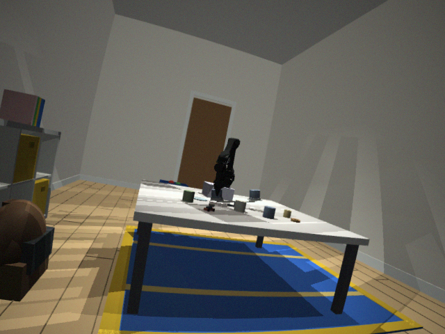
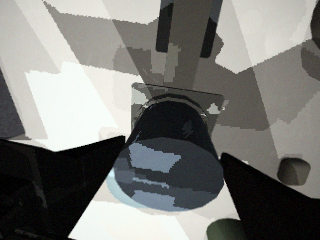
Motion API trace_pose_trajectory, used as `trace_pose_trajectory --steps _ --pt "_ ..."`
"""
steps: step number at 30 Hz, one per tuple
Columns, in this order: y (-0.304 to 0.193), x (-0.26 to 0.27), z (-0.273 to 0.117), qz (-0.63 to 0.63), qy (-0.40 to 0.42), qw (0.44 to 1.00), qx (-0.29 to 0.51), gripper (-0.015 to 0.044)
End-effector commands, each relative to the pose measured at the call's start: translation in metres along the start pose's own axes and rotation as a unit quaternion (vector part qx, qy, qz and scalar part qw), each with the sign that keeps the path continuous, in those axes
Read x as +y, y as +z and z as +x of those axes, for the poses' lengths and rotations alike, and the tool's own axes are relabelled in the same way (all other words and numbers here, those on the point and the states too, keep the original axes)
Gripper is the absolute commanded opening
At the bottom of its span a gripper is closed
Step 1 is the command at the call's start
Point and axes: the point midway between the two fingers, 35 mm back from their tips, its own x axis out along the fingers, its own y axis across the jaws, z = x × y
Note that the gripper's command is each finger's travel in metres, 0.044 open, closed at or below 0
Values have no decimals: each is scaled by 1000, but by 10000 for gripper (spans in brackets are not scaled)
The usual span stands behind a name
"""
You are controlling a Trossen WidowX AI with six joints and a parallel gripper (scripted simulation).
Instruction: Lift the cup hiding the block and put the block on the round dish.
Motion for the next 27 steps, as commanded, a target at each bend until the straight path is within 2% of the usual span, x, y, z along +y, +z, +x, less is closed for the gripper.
trace_pose_trajectory --steps 1,3,14,26,27 --pt "2 3 8 2 6 1000 -4 440" --pt "2 3 8 2 6 1000 -4 387" --pt "2 3 8 2 6 1000 -4 314" --pt "1 1 -2 2 6 1000 -4 0" --pt "1 0 -3 2 6 1000 -4 0"
